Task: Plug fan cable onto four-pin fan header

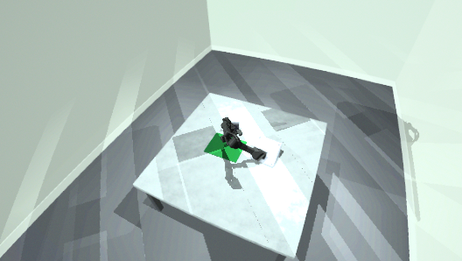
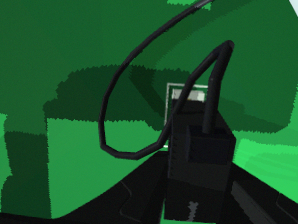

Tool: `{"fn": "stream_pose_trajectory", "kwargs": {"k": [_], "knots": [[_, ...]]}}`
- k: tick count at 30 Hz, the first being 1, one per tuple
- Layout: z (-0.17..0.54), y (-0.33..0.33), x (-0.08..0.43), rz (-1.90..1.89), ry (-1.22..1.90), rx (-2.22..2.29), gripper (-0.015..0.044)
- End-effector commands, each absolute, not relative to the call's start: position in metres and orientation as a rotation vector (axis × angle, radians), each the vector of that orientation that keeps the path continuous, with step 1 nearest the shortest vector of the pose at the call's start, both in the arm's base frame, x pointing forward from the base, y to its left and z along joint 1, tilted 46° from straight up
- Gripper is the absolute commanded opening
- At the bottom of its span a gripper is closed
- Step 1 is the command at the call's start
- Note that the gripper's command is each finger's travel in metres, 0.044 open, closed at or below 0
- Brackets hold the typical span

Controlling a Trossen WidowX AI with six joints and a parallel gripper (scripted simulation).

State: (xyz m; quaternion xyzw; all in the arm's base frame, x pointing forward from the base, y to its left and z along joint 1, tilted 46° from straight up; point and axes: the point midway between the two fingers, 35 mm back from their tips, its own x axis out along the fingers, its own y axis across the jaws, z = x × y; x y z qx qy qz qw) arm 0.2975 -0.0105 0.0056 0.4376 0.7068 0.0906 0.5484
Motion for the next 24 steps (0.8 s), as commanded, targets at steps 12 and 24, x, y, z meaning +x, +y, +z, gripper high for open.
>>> {"fn": "stream_pose_trajectory", "kwargs": {"k": [12, 24], "knots": [[0.0014, -0.0060, 0.2986, 0.212, 1.673, 1.043, 0.0000], [-0.0041, -0.0001, 0.2985, 0.212, 1.673, 1.043, 0.0000]]}}
